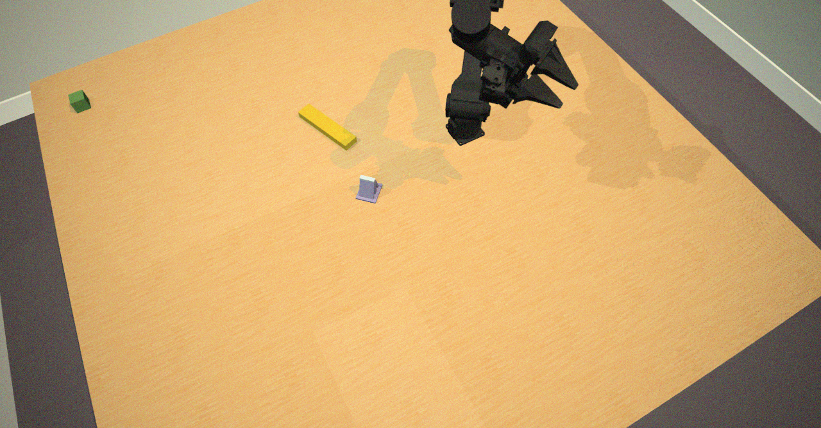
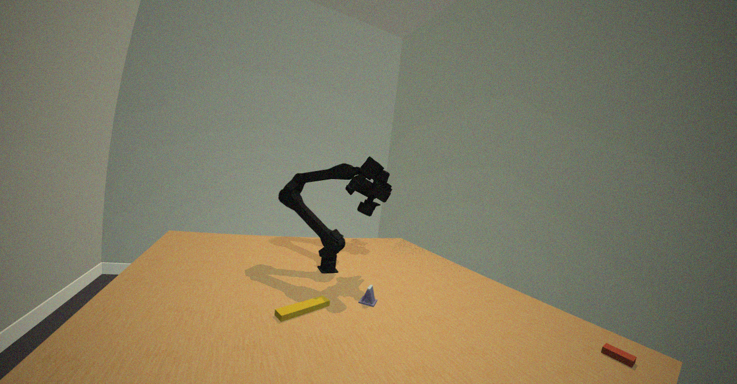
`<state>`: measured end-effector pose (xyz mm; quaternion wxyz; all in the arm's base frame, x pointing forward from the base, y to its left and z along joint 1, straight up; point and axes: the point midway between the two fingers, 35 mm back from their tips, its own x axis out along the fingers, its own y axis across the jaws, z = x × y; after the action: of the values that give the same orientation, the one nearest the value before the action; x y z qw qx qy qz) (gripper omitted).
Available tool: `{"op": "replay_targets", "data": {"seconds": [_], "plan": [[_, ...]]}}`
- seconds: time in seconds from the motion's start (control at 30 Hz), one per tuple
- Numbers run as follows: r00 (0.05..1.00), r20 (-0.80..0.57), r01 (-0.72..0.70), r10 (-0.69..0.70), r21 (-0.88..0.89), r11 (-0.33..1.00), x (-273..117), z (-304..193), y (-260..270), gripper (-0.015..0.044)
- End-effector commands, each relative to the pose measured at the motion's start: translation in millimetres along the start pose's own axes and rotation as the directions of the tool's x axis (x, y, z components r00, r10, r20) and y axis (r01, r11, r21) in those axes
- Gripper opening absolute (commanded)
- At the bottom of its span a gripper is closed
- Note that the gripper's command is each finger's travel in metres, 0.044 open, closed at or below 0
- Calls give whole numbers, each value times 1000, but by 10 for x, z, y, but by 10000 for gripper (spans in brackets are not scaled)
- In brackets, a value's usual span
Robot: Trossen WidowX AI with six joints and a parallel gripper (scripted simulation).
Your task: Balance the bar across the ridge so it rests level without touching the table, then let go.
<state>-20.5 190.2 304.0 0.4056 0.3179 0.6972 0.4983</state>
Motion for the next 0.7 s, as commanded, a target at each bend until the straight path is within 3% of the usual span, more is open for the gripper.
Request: {"op": "replay_targets", "data": {"seconds": [0.0, 0.67], "plan": [[997, 75, 21, -23, 23, 1000, -16, 201, 2, 315], [861, 468, 111, -199, 209, 972, -465, 1288, -179, 315]]}}
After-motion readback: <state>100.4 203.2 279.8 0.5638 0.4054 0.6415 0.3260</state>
